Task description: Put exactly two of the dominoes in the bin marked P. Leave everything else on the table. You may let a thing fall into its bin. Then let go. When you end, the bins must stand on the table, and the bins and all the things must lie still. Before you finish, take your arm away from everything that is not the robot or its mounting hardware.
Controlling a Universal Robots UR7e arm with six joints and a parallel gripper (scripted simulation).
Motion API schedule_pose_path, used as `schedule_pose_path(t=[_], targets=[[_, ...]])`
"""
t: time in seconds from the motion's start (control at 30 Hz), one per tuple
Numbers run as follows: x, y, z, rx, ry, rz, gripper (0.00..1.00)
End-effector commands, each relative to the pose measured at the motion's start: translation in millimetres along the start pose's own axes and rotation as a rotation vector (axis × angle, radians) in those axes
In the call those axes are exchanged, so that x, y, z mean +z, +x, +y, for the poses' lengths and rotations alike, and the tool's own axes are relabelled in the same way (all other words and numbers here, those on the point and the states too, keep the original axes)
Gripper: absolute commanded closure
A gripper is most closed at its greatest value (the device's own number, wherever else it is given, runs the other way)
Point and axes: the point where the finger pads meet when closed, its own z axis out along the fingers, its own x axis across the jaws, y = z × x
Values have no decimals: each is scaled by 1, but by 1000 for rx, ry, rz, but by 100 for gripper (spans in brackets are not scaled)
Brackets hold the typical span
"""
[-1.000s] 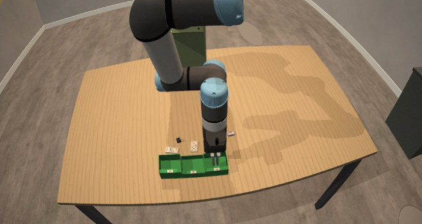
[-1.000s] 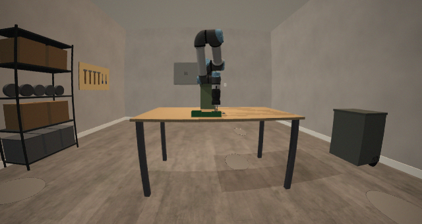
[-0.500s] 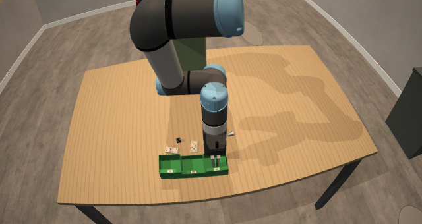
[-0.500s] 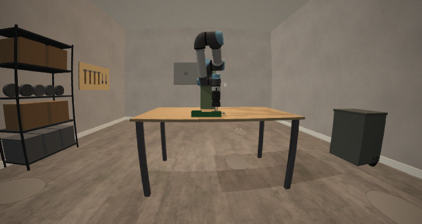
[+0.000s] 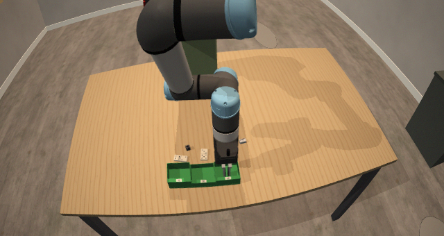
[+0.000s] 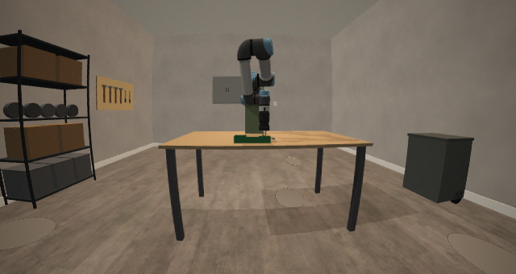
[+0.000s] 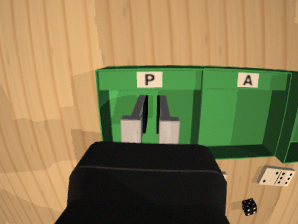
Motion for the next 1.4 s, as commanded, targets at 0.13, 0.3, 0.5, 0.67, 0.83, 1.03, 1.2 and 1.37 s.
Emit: schedule_pose_path(t=[0.13, 0.3, 0.5, 0.67, 0.83, 1.03, 1.2, 1.37], targets=[[0, 0, -1, 0, 2, 0, 69], [0, 0, -1, 0, 2, 0, 69], [0, 0, -1, 0, 2, 0, 69], [0, 0, -1, 0, 2, 0, 69], [-3, 0, 1, 0, 0, 1, 69], [-11, 0, 1, 0, 0, 0, 69], [-16, 0, 1, 0, 0, 0, 69], [-22, 0, 1, -1, 0, 0, 69]])
